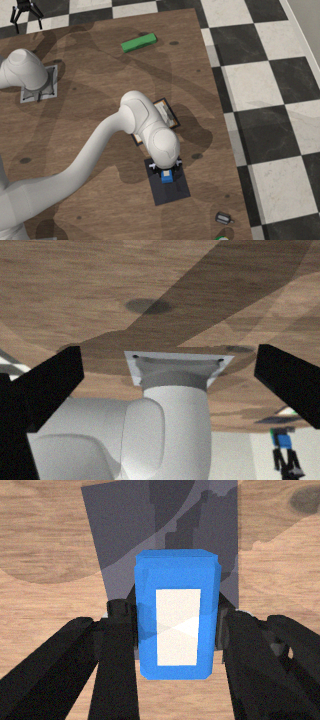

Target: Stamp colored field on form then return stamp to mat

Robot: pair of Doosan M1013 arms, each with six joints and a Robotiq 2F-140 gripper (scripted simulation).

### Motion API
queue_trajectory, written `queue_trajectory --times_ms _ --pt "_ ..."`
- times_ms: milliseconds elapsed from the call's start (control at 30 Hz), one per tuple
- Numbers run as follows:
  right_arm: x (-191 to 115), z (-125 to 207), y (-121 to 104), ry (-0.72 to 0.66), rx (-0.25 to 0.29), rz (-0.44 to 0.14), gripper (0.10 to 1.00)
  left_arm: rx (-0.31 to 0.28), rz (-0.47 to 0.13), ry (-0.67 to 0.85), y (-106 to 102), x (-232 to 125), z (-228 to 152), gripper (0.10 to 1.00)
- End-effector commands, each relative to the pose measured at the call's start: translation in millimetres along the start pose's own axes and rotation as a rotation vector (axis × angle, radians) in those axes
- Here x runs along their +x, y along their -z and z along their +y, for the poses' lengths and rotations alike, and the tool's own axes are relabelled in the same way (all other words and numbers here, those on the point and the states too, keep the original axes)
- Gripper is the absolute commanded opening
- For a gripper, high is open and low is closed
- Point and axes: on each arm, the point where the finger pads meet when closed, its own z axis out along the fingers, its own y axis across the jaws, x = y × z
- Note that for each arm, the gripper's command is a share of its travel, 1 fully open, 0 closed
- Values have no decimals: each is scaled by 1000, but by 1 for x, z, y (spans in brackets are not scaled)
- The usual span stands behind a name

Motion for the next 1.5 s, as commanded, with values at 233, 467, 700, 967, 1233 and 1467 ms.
queue_trajectory --times_ms 233,467,700,967,1233,1467 --pt "-1 1 0 7 -5 2 267 -9 2 -5 4 1 2 1000" --pt "-1 0 -9 7 -1 0 267 -9 2 -5 4 1 2 1000" --pt "-2 0 -25 7 -1 0 267 -9 2 -5 4 1 2 1000" --pt "-2 1 -40 7 -1 0 267 -9 2 -5 4 1 2 1000" --pt "-2 1 -40 7 -2 1 267 -9 2 -5 4 1 2 1000" --pt "-2 1 -40 7 -2 1 267 -9 2 -5 4 1 2 1000"
